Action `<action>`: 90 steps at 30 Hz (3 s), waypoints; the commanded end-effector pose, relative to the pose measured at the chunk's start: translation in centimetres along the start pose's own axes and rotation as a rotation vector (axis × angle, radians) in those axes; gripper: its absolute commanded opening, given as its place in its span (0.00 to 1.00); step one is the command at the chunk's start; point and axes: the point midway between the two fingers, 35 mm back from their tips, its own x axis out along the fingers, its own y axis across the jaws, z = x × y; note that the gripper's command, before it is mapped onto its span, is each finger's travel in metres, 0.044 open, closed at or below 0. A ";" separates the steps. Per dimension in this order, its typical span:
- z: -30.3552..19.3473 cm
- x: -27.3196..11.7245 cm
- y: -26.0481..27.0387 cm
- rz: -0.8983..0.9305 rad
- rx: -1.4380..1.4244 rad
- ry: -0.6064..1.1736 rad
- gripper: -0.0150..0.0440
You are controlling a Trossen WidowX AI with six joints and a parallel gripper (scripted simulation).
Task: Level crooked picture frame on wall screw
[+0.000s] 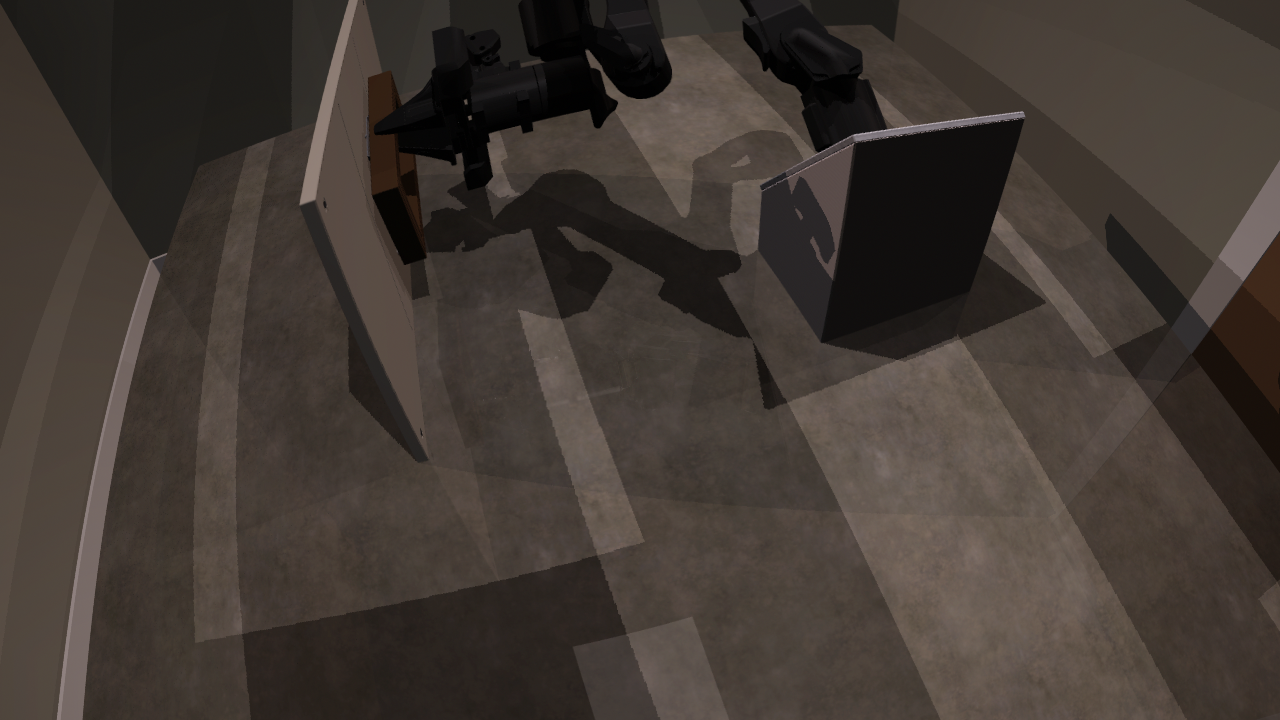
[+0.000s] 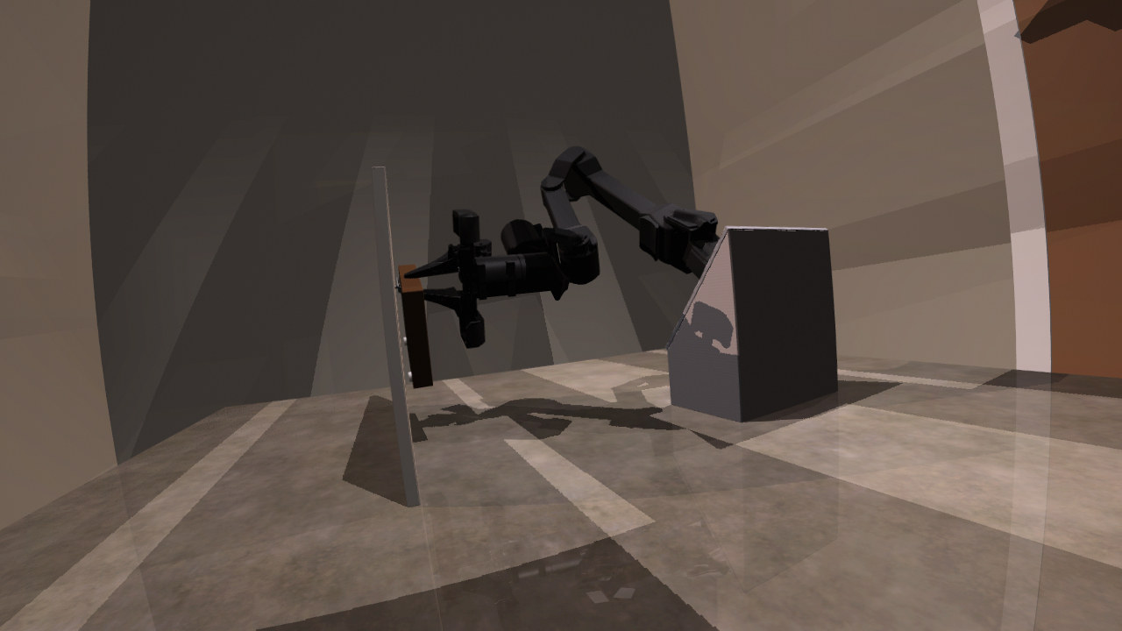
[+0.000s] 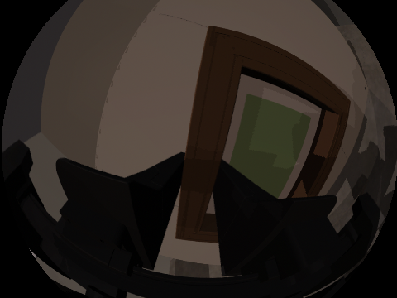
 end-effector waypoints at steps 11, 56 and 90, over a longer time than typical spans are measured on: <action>0.1 0.0 0.6 0.017 -0.004 -0.002 0.25; 0.8 0.0 0.7 0.017 -0.004 -0.002 0.25; 0.8 0.0 0.0 0.017 -0.004 -0.002 0.25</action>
